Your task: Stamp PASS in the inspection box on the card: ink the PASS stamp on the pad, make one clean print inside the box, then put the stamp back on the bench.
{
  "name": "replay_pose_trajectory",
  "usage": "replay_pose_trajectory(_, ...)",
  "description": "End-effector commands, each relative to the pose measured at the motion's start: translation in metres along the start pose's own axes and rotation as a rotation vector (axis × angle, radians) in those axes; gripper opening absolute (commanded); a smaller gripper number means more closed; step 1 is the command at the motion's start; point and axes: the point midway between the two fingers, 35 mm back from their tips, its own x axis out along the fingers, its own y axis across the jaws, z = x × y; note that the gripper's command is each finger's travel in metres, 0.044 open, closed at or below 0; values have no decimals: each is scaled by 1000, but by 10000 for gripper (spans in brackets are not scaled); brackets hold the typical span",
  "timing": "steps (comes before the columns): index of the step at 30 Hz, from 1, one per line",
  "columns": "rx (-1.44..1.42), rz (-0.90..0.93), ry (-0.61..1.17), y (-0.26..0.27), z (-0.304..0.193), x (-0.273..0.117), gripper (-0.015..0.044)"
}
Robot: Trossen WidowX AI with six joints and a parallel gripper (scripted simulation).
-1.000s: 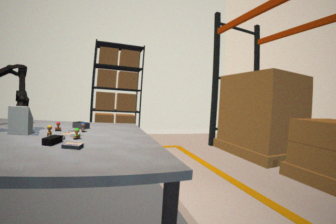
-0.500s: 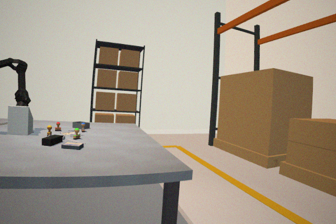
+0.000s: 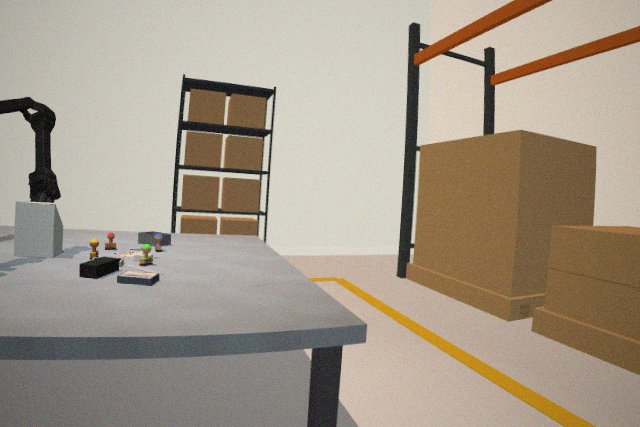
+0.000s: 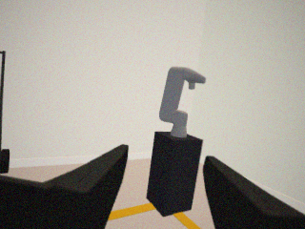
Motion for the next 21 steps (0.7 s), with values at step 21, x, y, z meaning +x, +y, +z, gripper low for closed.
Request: replay_pose_trajectory(21,-434,965,240,361,-44,-128,226)
